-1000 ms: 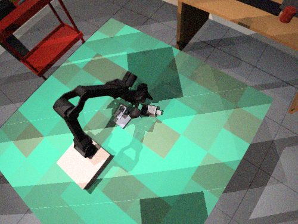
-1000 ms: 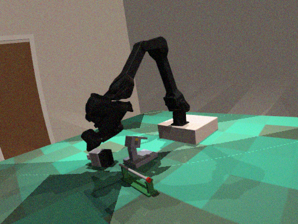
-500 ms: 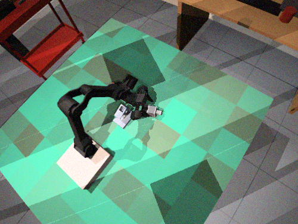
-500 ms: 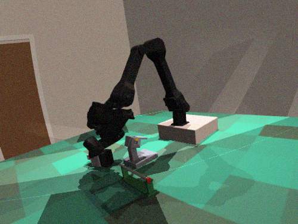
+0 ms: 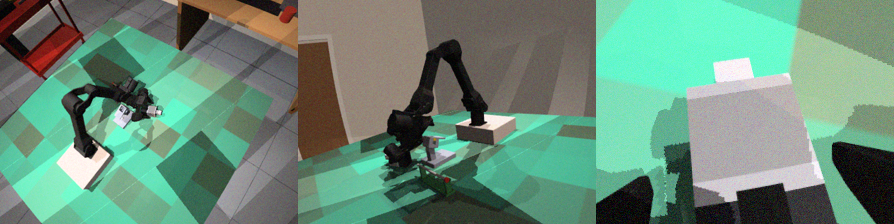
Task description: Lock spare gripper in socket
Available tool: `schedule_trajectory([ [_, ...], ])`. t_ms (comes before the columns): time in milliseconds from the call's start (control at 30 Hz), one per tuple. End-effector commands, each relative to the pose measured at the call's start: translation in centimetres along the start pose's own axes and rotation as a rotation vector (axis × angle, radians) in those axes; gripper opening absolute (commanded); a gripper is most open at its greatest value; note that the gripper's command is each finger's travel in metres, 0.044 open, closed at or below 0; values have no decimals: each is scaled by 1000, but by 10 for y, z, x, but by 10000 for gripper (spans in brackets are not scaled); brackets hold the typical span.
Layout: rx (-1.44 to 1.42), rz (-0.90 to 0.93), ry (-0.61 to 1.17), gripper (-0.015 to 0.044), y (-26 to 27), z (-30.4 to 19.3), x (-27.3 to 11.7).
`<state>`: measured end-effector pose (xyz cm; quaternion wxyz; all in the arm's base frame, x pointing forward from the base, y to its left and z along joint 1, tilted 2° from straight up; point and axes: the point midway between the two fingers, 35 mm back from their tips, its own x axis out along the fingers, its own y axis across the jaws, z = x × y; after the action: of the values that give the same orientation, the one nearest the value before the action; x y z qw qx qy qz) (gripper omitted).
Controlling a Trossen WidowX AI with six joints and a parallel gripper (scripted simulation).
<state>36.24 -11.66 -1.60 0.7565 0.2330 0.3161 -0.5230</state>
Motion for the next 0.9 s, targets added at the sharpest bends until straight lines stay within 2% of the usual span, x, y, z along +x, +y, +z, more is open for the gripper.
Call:
schedule_trajectory([
  [0,1,-7,-1,440,-3,-6,5],
  [100,1,-7,-1,440,-3,-6,5],
  [433,1,-7,-1,177,-3,-6,5],
  [667,1,-7,-1,131,-3,-6,5],
  [833,1,-6,-1,0,-1,0,0],
  [867,1,-6,-1,0,0,3,-3],
])
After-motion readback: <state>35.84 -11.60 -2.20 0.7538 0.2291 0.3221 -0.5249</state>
